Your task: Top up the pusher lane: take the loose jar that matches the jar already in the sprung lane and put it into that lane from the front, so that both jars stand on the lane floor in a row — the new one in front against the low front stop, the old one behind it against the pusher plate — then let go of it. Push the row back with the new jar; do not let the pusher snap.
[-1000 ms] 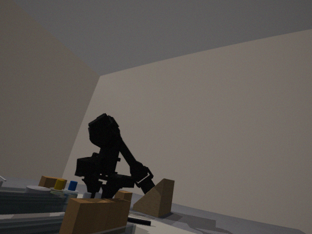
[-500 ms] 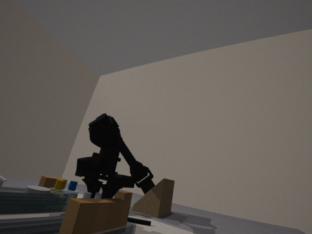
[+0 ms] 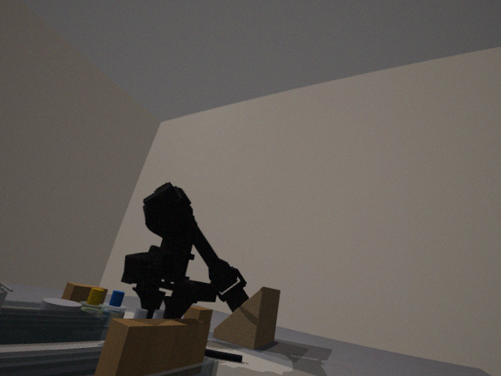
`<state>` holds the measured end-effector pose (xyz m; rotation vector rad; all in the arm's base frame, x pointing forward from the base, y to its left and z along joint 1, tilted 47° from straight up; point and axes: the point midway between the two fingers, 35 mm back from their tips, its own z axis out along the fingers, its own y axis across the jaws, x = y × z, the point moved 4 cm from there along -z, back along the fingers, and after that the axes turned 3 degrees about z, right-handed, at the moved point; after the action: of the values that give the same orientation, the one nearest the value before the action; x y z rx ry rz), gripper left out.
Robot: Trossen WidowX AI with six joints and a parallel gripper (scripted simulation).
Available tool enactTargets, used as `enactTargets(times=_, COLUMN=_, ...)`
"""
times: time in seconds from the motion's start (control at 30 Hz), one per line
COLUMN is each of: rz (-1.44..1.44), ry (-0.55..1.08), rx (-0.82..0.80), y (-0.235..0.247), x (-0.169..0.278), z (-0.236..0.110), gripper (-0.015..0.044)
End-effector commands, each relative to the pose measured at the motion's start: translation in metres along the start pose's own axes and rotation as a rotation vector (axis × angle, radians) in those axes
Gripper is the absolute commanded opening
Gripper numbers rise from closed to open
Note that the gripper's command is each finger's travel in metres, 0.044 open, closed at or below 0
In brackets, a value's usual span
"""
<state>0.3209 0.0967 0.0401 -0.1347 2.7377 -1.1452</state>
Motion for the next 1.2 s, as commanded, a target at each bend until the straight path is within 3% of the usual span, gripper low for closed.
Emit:
enactTargets(times=0.0, rz=0.011, ry=-0.011, rx=0.011, y=-0.0016, x=-0.0011, z=0.0004, gripper=0.0000)
enactTargets(times=1.17, rz=0.011, ry=-0.011, rx=0.011, y=0.0001, x=0.0065, z=0.0003, gripper=0.0000)
